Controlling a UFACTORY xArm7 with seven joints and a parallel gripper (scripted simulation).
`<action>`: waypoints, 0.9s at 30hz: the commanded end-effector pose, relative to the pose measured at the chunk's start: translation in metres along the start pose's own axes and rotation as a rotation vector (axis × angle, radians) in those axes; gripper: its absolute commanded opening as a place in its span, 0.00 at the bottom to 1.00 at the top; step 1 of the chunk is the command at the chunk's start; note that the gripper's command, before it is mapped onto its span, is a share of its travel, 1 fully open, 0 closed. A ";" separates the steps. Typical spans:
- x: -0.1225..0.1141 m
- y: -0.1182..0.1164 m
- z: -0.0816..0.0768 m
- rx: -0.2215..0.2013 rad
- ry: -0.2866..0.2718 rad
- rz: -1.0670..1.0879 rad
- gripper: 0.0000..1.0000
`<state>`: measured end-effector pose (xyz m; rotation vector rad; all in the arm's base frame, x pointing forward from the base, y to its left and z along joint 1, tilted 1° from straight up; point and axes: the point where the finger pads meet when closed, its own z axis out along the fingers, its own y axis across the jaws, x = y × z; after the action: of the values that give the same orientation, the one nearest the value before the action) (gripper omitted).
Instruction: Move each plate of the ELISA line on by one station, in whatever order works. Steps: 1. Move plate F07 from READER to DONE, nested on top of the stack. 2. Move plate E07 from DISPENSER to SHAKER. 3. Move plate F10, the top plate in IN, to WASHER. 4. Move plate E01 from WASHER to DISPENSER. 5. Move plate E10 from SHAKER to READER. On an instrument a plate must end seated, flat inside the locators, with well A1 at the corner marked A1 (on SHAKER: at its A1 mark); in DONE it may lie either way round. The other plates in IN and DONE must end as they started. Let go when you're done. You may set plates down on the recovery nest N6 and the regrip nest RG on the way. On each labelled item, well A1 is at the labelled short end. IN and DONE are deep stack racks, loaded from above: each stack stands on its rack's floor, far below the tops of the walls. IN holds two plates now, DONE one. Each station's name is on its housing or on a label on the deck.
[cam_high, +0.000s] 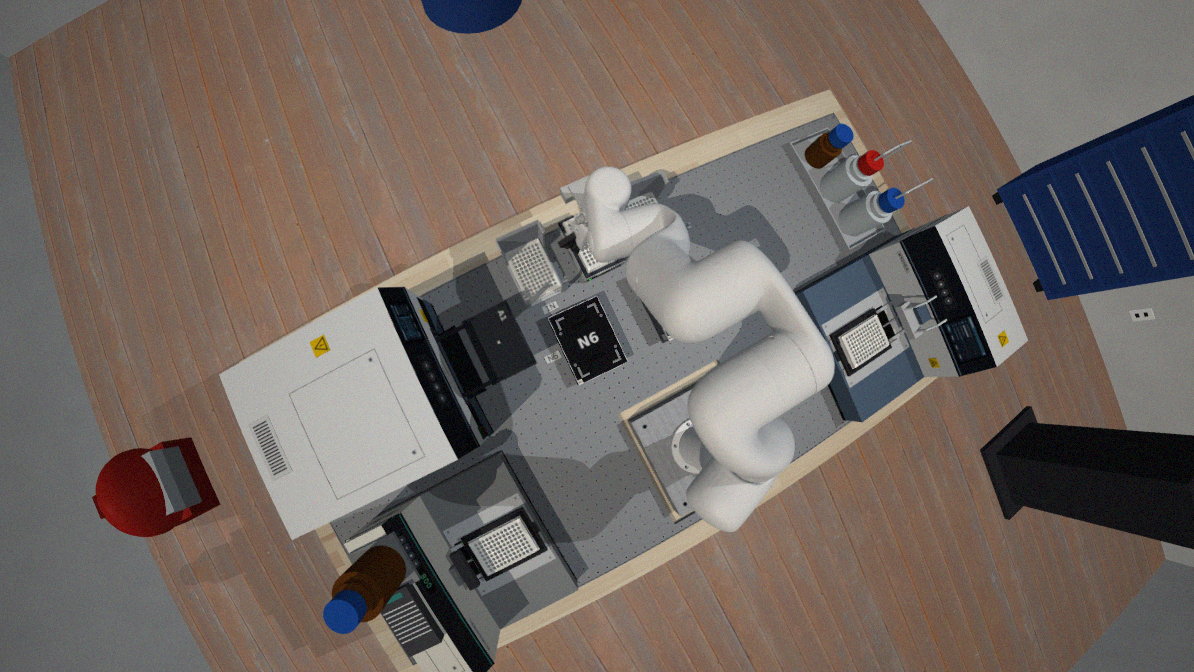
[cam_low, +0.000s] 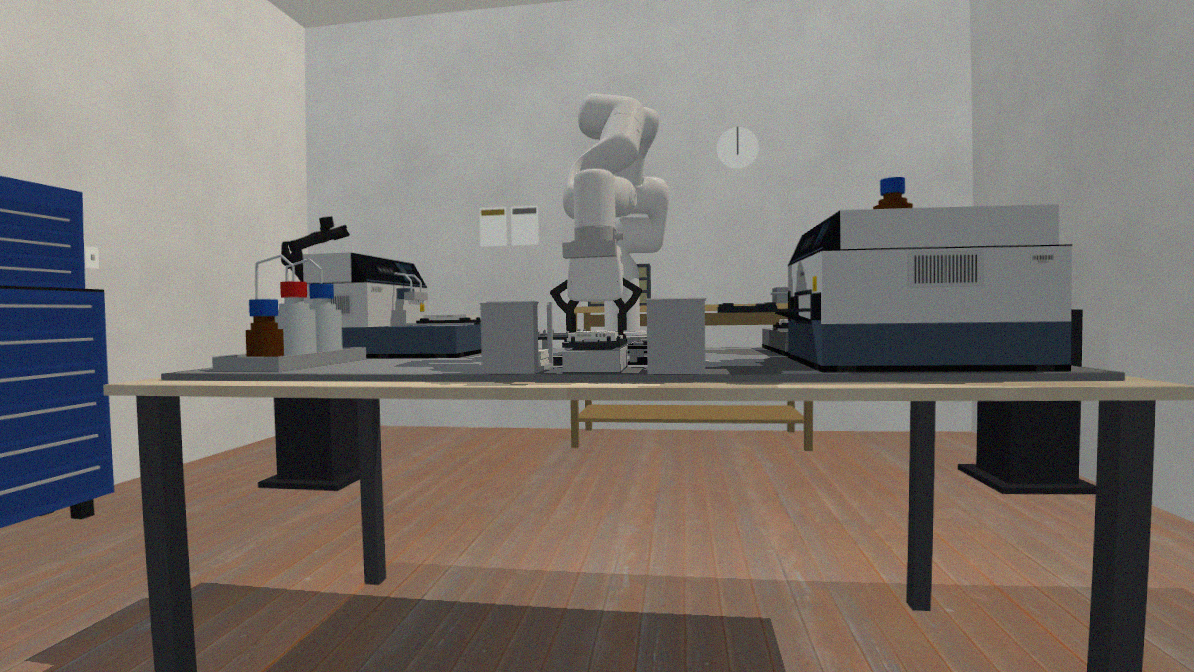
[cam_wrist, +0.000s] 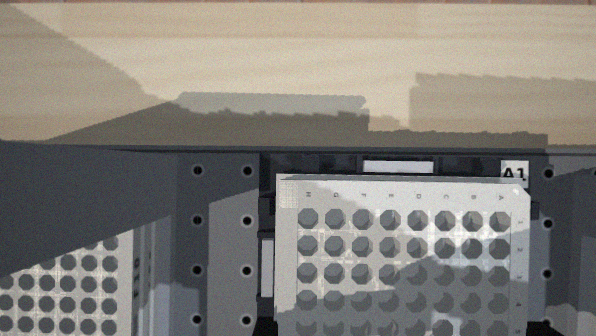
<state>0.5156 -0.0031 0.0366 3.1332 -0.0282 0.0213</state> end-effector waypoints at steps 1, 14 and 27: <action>0.002 0.000 -0.003 0.000 0.007 0.000 0.00; 0.002 0.000 -0.007 0.000 0.007 0.000 0.00; 0.002 0.000 -0.011 0.000 0.007 0.000 0.00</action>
<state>0.5157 -0.0031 0.0450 3.1332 -0.0282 0.0223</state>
